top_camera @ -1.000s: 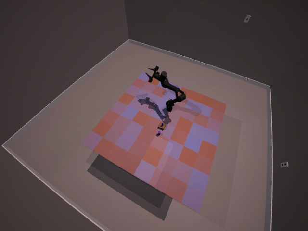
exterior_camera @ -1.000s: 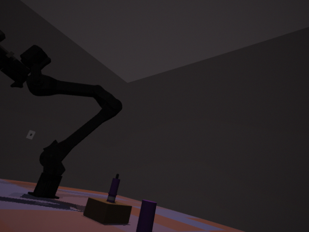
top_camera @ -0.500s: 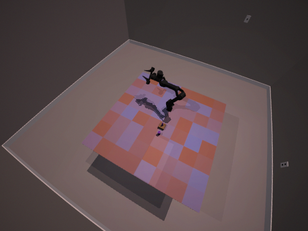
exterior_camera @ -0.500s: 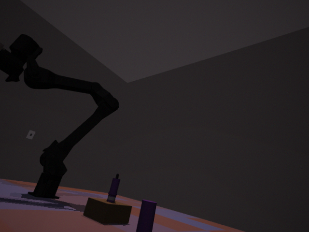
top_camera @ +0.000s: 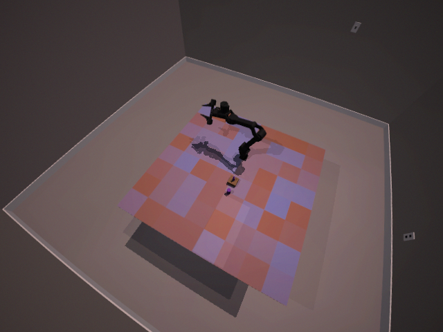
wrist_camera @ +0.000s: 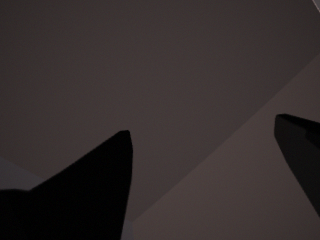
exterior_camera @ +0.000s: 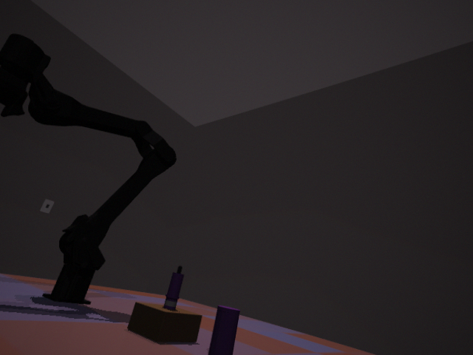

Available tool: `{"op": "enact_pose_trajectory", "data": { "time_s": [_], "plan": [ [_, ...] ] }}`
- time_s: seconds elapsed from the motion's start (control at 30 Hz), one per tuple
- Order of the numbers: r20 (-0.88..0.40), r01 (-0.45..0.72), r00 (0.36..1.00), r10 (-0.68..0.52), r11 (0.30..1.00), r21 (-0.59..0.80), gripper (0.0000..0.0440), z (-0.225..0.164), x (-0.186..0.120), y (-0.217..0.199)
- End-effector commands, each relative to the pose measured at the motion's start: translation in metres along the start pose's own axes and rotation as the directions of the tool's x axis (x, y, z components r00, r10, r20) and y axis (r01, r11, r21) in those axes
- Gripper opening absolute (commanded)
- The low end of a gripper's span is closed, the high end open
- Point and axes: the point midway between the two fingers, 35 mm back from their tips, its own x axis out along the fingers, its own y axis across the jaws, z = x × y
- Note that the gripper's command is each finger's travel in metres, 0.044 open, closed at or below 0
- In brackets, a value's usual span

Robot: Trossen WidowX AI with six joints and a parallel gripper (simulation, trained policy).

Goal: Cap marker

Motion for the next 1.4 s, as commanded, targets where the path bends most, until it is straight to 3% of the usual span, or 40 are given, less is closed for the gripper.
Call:
{"op": "enact_pose_trajectory", "data": {
  "time_s": [0.0,0.63,1.37],
  "plan": [
    [0.009,0.029,1.0,-0.029,1.0,-0.009,0.0315,-0.004,0.006,-0.006],
    [0.059,0.229,0.972,-0.227,0.973,-0.024,0.0316,-0.021,0.032,-0.063],
    [0.116,0.437,0.895,-0.43,0.898,-0.051,0.0317,-0.047,0.048,-0.133]
  ]
}}
